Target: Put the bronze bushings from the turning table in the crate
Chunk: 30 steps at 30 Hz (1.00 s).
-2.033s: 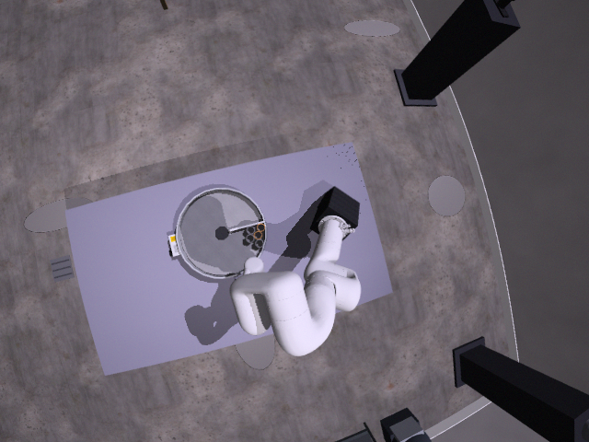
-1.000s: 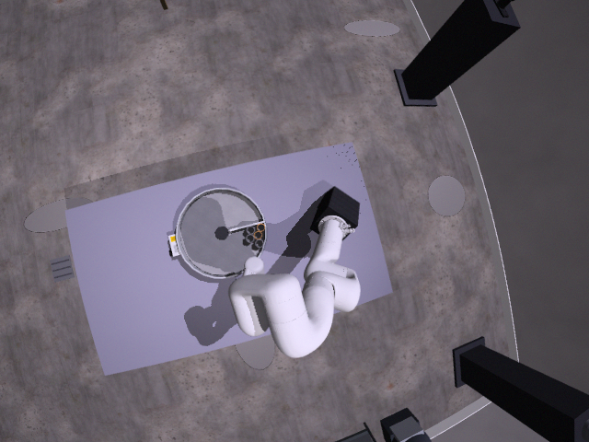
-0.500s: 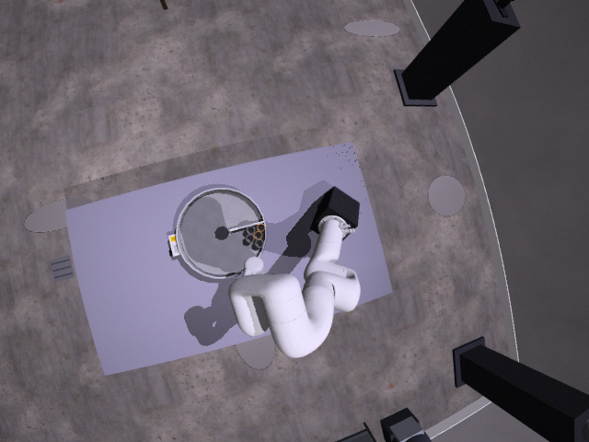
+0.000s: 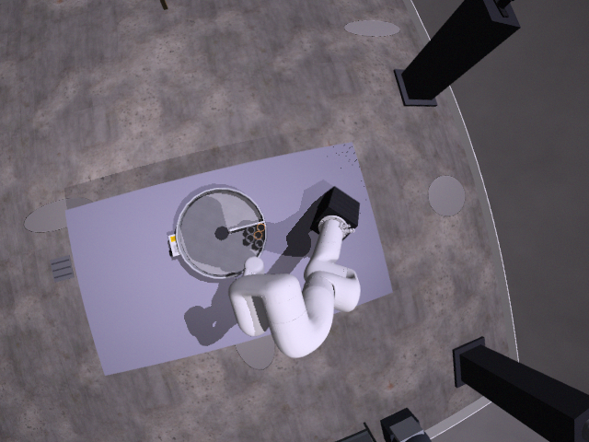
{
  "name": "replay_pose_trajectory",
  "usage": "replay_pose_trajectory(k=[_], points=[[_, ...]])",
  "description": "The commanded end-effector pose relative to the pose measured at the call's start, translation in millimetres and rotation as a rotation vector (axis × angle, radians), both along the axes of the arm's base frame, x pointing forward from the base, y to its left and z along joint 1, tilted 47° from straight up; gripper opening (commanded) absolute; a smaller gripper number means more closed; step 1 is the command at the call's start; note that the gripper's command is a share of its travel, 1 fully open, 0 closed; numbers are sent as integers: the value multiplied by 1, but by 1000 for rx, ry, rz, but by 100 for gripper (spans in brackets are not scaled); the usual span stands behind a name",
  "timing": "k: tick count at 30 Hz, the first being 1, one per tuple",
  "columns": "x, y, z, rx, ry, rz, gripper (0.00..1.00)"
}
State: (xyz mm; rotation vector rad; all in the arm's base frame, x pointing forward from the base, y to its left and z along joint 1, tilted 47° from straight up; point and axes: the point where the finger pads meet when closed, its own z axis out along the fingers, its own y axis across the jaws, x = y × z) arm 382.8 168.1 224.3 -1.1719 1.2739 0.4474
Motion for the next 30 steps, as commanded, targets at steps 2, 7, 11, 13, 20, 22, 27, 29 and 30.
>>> replay_pose_trajectory(k=[2, 7, 11, 13, 20, 22, 27, 29, 30], points=[[0, 0, 1, 0, -1, -1, 12], [-2, -3, 4, 1, -1, -1, 12], [-10, -8, 12, 1, -1, -1, 12], [-15, -12, 18, 1, -1, -1, 12], [-28, -23, 34, 1, -1, -1, 12], [-33, -27, 40, 1, -1, -1, 12], [-41, -33, 50, 1, -1, -1, 12], [-43, -34, 51, 1, -1, -1, 12], [-43, -34, 52, 1, -1, -1, 12]])
